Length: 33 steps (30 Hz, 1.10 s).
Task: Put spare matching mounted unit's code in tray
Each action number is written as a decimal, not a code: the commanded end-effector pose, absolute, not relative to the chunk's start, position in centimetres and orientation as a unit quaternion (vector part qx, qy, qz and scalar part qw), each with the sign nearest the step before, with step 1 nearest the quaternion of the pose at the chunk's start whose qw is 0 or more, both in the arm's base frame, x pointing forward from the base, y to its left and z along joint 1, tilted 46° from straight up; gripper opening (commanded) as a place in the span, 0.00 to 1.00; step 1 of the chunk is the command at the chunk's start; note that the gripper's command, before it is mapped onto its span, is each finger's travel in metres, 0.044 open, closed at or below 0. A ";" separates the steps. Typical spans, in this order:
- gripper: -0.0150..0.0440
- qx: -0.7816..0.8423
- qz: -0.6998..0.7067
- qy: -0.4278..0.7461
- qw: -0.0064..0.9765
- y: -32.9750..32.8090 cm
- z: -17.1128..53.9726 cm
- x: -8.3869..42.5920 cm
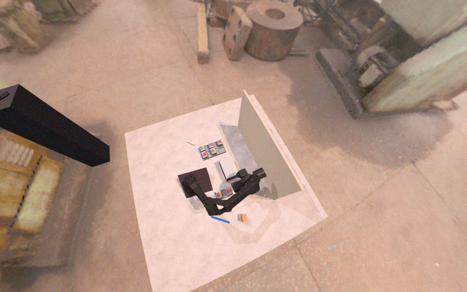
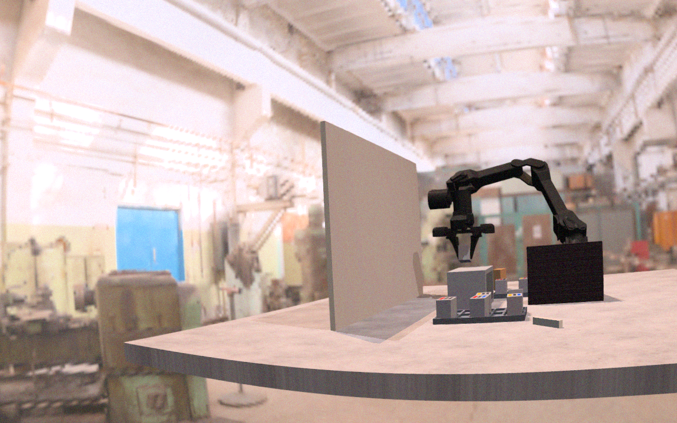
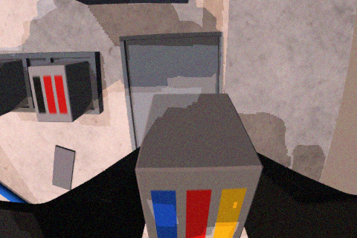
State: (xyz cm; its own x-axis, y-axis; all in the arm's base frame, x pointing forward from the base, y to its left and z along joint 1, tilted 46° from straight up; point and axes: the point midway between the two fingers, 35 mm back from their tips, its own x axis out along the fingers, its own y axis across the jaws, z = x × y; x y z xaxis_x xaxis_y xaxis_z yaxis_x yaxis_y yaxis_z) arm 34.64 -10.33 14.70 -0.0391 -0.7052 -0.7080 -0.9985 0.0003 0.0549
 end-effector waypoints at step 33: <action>0.25 -0.646 0.289 0.661 0.251 -12.7 12.5 34.5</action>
